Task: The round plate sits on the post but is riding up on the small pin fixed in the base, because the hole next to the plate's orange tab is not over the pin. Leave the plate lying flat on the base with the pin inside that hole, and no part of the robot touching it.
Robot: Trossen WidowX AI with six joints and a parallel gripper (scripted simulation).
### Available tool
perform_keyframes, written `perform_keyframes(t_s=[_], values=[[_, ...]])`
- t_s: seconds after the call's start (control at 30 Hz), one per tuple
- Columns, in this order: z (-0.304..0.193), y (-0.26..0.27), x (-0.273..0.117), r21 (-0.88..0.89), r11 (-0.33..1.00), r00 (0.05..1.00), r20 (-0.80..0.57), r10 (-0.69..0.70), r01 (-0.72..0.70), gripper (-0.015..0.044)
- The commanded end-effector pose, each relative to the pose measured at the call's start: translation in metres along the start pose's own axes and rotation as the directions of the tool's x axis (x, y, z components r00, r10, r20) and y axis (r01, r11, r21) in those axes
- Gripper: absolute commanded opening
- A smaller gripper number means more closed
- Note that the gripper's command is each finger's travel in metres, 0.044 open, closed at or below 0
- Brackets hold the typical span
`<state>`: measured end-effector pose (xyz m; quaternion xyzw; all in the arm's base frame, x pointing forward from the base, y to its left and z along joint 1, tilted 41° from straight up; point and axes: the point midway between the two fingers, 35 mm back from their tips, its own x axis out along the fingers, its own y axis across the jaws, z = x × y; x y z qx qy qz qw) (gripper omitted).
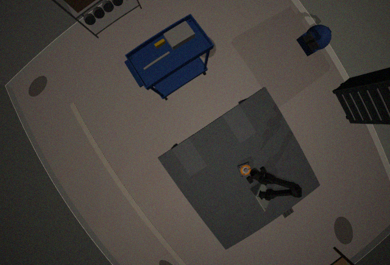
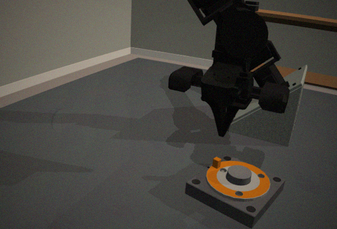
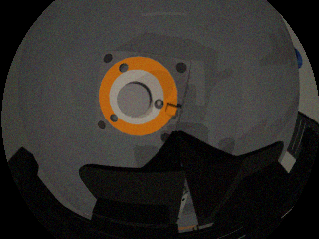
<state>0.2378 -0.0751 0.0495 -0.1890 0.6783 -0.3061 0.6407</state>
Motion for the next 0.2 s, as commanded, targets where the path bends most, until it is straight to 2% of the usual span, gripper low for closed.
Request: perform_keyframes(t_s=[0.0, 0.17], values=[[-0.0004, 0.0003, 0.0005, -0.003, 1.000, 1.000, 0.000, 0.000, 0.000, 0.0000], [-0.0004, 0.0003, 0.0005, -0.003, 1.000, 1.000, 0.000, 0.000, 0.000, 0.0000]])
